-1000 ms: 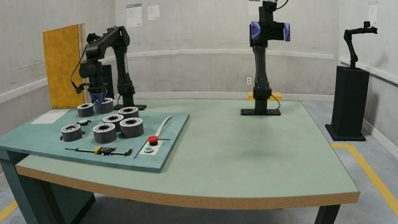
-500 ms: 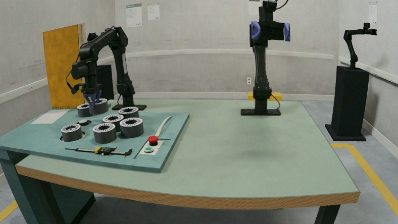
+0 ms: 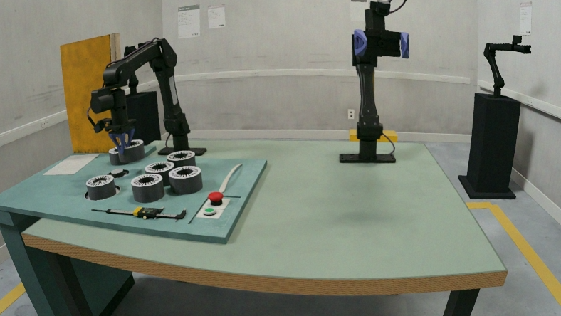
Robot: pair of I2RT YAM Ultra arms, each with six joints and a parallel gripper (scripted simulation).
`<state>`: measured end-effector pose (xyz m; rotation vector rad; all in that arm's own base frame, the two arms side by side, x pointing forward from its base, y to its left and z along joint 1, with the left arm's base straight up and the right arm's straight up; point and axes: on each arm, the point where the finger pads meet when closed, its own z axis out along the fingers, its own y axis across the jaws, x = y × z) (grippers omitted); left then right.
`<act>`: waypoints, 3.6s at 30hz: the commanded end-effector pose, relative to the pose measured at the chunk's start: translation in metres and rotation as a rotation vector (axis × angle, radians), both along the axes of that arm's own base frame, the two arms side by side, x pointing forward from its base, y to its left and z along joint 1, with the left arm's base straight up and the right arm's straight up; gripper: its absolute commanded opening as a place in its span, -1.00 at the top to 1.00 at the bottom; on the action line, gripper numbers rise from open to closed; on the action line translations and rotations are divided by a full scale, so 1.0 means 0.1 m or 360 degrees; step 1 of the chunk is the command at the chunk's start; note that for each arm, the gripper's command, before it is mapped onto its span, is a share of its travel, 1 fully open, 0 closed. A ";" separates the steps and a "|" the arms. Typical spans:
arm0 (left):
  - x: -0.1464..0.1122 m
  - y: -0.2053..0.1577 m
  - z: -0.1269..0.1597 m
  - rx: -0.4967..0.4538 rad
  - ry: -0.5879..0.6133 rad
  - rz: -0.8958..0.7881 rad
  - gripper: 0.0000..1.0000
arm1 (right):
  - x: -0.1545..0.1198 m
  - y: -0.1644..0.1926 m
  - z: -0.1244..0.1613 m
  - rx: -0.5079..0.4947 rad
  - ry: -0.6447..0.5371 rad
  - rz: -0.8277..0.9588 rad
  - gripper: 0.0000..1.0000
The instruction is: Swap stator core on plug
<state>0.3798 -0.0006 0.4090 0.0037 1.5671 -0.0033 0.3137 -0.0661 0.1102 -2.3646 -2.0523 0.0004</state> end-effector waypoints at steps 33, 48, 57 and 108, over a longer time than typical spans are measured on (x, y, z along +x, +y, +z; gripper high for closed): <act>-0.09 0.00 0.13 0.0009 -0.0050 0.0007 -1.00 | 0.19 -0.84 0.48 -0.0077 -0.0126 -0.0372 1.00; -0.09 0.00 0.13 0.0009 -0.0050 0.0007 -1.00 | 0.18 -0.82 0.58 -0.0087 -0.0160 -0.0380 1.00; -0.09 0.00 0.13 0.0009 -0.0050 0.0007 -1.00 | 0.20 -0.78 0.54 -0.0086 -0.0163 -0.0363 1.00; -0.09 0.00 0.13 0.0009 -0.0050 0.0007 -1.00 | 0.19 -0.80 -0.19 -0.0063 -0.0090 -0.0395 0.22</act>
